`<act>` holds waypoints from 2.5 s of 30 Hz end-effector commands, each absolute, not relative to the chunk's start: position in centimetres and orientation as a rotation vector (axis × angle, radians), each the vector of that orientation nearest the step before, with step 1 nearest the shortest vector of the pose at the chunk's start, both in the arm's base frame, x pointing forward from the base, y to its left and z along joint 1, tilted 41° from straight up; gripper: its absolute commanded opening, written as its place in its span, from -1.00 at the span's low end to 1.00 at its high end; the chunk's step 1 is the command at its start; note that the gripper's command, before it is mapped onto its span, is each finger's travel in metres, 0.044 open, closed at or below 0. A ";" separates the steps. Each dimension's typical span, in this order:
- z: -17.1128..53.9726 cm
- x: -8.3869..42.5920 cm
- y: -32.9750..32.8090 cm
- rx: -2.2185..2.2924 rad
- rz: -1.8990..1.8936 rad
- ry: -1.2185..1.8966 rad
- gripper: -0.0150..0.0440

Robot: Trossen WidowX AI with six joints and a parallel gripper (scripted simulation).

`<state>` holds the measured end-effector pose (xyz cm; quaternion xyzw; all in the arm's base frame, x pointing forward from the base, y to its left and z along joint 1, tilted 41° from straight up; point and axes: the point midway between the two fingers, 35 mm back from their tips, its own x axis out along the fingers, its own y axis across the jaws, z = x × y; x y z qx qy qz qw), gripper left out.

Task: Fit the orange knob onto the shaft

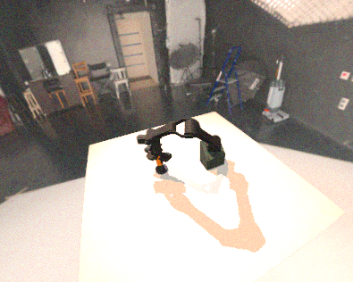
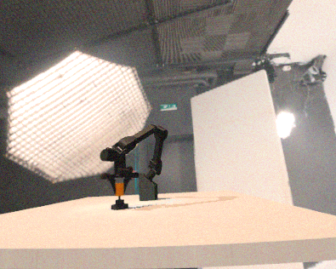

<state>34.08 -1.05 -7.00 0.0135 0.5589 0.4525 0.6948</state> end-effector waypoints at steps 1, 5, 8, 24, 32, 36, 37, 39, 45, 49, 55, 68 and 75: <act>-7.1 34.0 -1.1 0.034 1.008 1.247 -0.49; -7.1 33.9 -1.1 0.034 1.008 1.247 -0.49; -7.0 33.7 -1.2 0.034 1.008 1.247 -0.49; -6.7 34.1 -1.1 0.034 1.008 1.247 -0.49; -7.0 34.1 -1.0 0.034 1.008 1.247 -0.49; -7.1 34.0 -1.0 0.034 1.008 1.247 -0.49; -7.1 34.0 -1.0 0.034 1.008 1.247 -0.49; -7.2 33.9 -1.0 0.034 1.008 1.247 -0.49; -6.9 33.6 -1.2 0.034 1.008 1.247 -0.49; -6.8 33.7 -1.3 0.013 1.025 1.234 -0.49; -6.7 33.7 -1.3 -0.128 1.134 1.136 -0.49; -7.0 34.1 -1.0 -0.128 1.134 1.136 -0.49; -7.1 34.0 -1.1 -0.128 1.134 1.136 -0.49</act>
